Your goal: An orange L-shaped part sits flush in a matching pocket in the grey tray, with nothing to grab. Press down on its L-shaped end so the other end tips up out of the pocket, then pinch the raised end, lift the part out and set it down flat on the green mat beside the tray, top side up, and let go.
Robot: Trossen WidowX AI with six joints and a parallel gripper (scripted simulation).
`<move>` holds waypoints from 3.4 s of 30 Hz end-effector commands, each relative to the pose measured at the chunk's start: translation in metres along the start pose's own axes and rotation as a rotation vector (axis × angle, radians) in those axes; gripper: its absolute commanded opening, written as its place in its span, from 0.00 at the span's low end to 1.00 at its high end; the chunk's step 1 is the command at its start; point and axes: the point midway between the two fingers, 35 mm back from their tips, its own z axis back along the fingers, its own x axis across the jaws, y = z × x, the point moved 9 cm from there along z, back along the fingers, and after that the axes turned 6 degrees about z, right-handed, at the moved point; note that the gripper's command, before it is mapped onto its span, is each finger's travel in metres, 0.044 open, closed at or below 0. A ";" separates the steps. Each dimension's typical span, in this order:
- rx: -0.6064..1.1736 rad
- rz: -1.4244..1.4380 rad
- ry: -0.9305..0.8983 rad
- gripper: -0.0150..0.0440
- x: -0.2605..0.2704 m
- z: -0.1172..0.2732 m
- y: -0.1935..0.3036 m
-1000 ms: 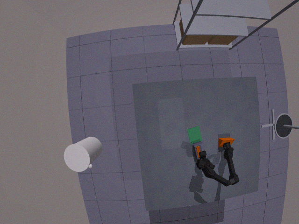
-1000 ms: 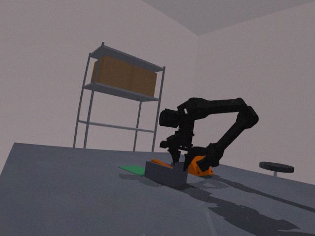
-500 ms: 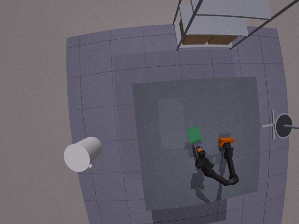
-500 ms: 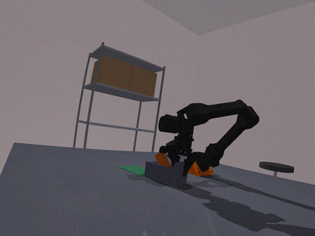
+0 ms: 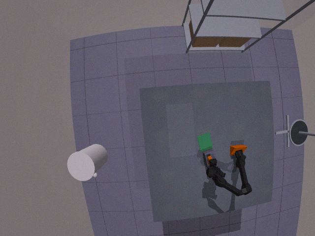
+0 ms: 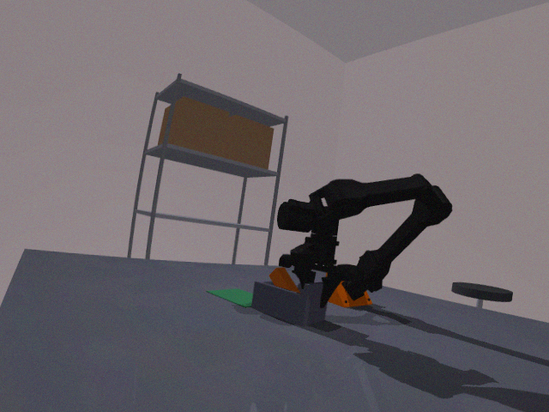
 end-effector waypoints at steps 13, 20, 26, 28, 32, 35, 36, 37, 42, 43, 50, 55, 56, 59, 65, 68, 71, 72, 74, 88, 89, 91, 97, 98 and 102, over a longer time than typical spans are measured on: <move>-0.051 0.065 0.077 0.56 0.004 0.095 0.006; -0.056 0.072 0.084 0.56 0.005 0.105 0.008; -0.059 0.068 0.078 0.56 0.005 0.101 0.007; -0.059 0.068 0.078 0.56 0.005 0.101 0.007; -0.059 0.068 0.078 0.56 0.005 0.101 0.007; -0.059 0.068 0.078 0.56 0.005 0.101 0.007; -0.059 0.068 0.078 0.56 0.005 0.101 0.007; -0.059 0.068 0.078 0.56 0.005 0.101 0.007; -0.059 0.068 0.078 0.56 0.005 0.101 0.007; -0.059 0.068 0.078 0.56 0.005 0.101 0.007; -0.059 0.068 0.078 0.56 0.005 0.101 0.007; -0.059 0.068 0.078 0.56 0.005 0.101 0.007; -0.059 0.068 0.078 0.56 0.005 0.101 0.007; -0.059 0.068 0.078 0.56 0.005 0.101 0.007; -0.059 0.068 0.078 0.56 0.005 0.101 0.007; -0.059 0.068 0.078 0.56 0.005 0.101 0.007; -0.059 0.068 0.078 0.56 0.005 0.101 0.007; -0.059 0.068 0.078 0.56 0.005 0.101 0.007; -0.059 0.068 0.078 0.56 0.005 0.101 0.007; -0.059 0.068 0.078 0.56 0.005 0.101 0.007; -0.059 0.068 0.078 0.56 0.005 0.101 0.007; -0.059 0.068 0.078 0.56 0.005 0.101 0.007; -0.059 0.068 0.078 0.56 0.005 0.101 0.007; -0.059 0.068 0.078 0.56 0.005 0.101 0.007; -0.053 0.063 0.071 0.56 0.003 0.094 0.006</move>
